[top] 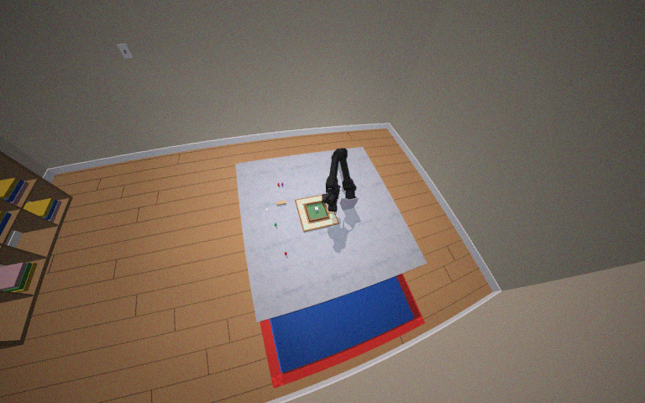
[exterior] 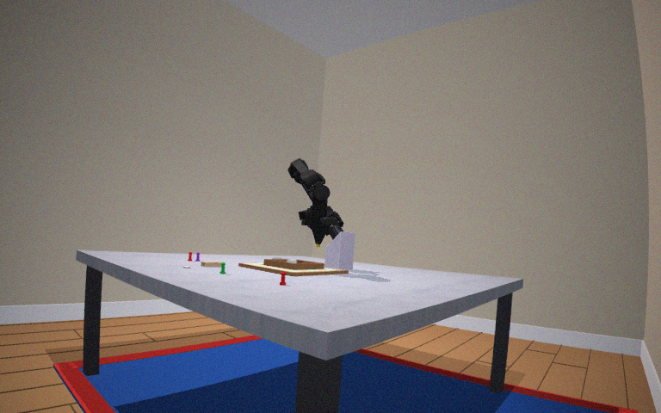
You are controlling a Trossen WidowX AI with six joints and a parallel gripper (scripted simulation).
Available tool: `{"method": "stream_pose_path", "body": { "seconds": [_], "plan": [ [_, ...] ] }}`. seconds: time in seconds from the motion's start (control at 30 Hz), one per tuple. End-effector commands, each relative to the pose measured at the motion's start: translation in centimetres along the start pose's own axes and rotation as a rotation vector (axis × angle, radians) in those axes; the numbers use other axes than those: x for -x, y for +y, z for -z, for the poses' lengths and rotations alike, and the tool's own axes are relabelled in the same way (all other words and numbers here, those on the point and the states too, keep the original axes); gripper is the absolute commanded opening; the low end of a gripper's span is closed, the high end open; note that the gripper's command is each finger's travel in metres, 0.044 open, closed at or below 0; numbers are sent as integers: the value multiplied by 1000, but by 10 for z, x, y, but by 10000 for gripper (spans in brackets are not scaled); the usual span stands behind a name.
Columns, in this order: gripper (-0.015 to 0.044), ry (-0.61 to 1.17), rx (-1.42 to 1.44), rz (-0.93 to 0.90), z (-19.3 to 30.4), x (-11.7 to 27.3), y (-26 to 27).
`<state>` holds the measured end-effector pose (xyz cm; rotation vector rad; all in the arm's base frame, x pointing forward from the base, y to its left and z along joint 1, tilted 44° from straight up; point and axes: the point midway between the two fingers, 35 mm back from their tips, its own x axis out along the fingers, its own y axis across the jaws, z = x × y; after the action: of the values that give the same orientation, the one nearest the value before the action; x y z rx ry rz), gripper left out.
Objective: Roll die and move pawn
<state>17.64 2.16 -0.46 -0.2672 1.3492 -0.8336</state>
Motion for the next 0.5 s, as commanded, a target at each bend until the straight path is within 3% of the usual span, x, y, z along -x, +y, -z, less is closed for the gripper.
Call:
{"method": "stream_pose_path", "body": {
  "seconds": [0.0, 0.47],
  "plan": [
    [0, -7, -4, 9, -2, -11, -20],
    [0, -12, -17, 30, -2, -37, -48]
  ]
}}
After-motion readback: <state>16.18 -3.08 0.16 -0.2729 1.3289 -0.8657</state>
